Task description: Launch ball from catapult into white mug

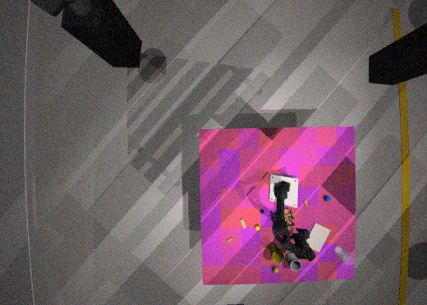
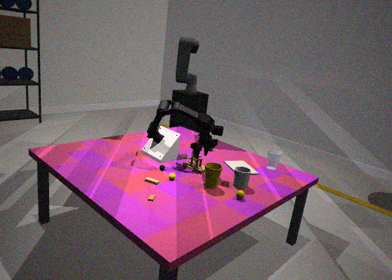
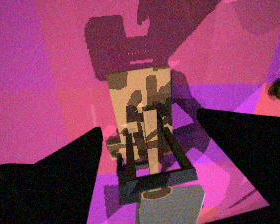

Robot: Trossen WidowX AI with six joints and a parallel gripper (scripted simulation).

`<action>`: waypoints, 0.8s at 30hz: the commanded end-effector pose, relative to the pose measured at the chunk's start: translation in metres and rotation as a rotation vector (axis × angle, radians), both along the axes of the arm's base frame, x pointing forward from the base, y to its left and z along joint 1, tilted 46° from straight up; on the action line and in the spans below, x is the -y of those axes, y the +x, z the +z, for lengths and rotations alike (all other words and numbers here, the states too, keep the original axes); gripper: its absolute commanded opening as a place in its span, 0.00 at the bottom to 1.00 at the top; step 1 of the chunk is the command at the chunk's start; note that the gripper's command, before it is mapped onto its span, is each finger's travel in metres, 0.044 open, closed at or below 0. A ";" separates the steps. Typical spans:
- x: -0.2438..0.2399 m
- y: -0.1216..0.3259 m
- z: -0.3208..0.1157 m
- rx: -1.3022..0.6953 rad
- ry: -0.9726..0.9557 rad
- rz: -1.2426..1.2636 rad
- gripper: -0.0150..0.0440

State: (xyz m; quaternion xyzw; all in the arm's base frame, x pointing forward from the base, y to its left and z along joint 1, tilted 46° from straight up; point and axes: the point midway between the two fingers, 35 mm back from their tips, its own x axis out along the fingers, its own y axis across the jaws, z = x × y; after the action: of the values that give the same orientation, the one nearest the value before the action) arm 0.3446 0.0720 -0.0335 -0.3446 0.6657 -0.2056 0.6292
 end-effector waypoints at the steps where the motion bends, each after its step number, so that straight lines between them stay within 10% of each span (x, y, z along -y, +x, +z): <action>1: -0.036 -0.004 0.037 0.017 0.012 0.006 1.00; 24: 0.001 -0.003 0.001 0.019 0.006 0.014 1.00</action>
State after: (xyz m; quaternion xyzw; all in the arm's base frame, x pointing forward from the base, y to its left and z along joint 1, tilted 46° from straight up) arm 0.3410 0.0728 -0.0281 -0.3413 0.6615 -0.2050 0.6356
